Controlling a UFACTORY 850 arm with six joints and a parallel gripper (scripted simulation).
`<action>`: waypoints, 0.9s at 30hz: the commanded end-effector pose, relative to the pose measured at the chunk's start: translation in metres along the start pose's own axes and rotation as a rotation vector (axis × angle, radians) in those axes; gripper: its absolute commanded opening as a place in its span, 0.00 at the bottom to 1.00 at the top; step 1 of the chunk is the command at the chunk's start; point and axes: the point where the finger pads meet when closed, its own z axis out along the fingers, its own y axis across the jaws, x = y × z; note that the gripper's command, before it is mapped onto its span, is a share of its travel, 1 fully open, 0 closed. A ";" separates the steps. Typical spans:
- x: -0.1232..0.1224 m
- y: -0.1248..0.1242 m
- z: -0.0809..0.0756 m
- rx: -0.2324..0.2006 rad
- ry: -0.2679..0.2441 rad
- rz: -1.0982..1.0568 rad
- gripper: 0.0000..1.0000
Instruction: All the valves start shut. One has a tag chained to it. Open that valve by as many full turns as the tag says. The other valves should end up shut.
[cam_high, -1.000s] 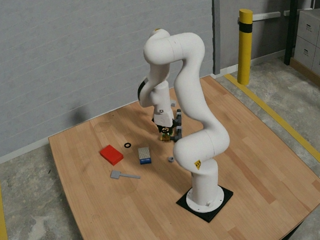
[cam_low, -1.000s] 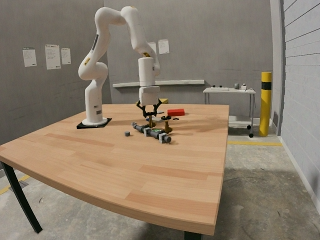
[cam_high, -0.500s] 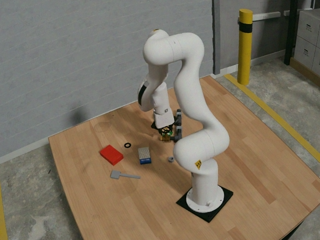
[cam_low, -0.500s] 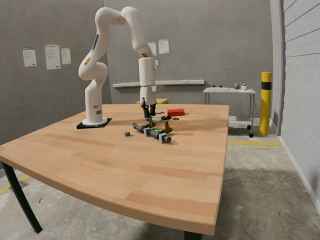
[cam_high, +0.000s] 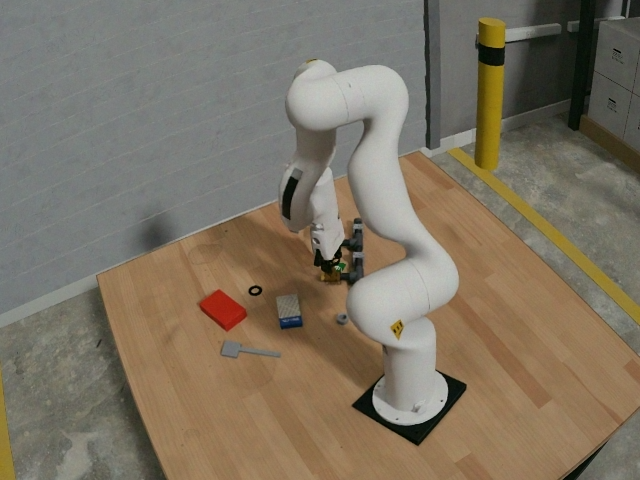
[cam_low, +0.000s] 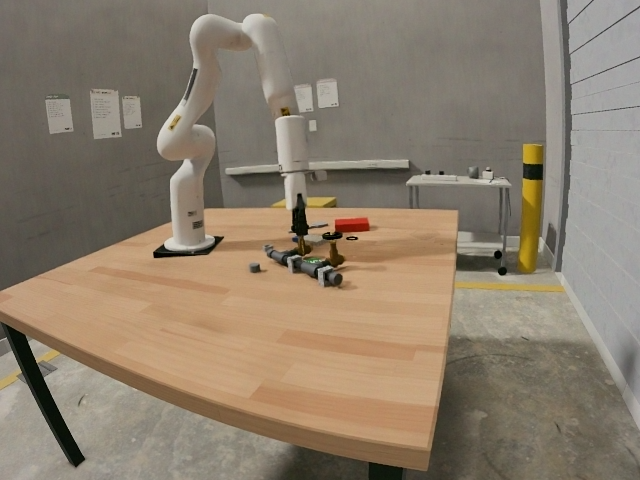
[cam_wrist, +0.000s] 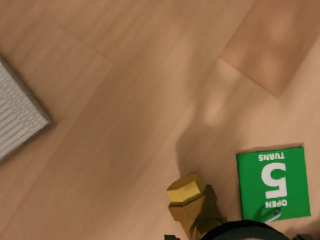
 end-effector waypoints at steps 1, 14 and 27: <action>0.001 0.001 -0.001 0.093 0.033 -0.261 0.00; 0.001 0.001 -0.001 0.103 0.046 -0.447 0.00; 0.001 0.001 -0.001 0.103 0.046 -0.447 0.00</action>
